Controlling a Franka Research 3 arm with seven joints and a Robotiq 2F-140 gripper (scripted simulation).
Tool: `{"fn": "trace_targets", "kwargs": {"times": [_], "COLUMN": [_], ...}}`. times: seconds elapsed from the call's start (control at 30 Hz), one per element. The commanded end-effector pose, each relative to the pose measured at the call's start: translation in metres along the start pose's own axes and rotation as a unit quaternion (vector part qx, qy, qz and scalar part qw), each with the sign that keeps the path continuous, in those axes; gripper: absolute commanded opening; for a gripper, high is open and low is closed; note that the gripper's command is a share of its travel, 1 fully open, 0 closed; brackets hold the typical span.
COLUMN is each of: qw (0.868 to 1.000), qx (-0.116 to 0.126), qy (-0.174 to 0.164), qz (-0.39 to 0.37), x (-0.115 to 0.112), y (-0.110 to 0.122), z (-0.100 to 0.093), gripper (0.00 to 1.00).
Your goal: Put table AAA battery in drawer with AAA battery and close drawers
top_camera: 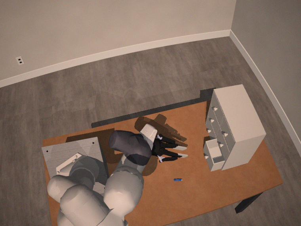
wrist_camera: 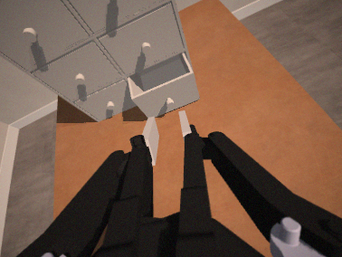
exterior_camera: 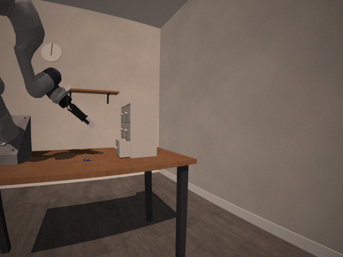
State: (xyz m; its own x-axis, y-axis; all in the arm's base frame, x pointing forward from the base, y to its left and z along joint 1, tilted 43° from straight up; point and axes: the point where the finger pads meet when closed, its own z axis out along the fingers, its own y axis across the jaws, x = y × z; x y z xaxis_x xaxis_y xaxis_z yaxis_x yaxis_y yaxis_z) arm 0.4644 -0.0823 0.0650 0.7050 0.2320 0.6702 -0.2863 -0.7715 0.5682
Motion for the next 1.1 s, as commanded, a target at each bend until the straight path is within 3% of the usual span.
{"fn": "trace_targets", "kwargs": {"times": [0.0,0.47,0.53,0.87,0.97,1.07], "qw": [0.992,0.964,0.964,0.925,0.913,0.910], "qx": [-0.012,-0.028,-0.028,-0.040,-0.041,-0.042], "qy": [-0.087,-0.254,-0.254,-0.370,-0.396,-0.404], "qz": [-0.094,-0.066,-0.066,-0.076,-0.086,-0.085], "x": [-0.016,-0.013,-0.013,-0.011,-0.011,-0.011], "y": [-0.002,-0.003,-0.003,-0.004,-0.004,-0.004], "z": [-0.010,-0.055,-0.055,-0.080,-0.085,-0.087], "gripper": [0.20,0.20,0.20,0.20,0.20,0.20]}}
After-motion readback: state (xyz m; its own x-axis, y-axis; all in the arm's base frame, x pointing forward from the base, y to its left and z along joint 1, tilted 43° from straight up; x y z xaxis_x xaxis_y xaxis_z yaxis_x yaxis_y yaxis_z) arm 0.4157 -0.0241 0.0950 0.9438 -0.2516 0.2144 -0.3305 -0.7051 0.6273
